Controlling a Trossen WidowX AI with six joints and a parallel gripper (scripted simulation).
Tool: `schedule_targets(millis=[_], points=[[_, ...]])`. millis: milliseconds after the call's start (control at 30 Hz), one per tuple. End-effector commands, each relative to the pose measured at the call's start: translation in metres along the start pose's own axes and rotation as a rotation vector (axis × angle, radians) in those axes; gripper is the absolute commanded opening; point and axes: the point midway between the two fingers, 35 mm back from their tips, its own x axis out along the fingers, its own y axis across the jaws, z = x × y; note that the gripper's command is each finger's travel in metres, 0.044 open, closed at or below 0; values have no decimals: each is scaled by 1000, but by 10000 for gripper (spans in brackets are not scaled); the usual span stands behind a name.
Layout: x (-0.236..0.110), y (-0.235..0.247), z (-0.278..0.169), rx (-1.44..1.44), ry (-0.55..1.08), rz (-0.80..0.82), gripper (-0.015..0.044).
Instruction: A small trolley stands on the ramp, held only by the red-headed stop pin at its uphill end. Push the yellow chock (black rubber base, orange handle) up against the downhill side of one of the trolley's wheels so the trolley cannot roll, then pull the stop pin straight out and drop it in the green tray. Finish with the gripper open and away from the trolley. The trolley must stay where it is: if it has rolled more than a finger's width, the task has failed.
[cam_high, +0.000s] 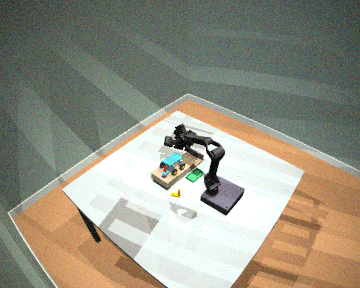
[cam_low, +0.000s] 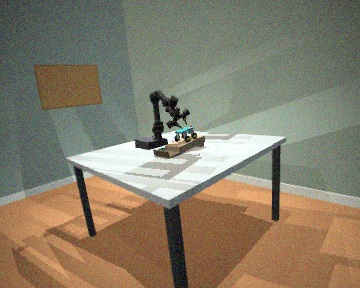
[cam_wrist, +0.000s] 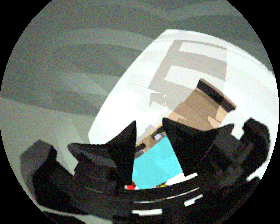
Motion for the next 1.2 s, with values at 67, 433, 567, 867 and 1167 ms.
schedule_targets(millis=[67,433,567,867,1167], points=[[-11,36,-38,85,101,33,190],[-36,85,-115,243,301,37,190],[-46,93,-144,294,372,0,190],[-70,55,-208,362,487,-306,190],[-112,4,-251,363,482,-659,190]])
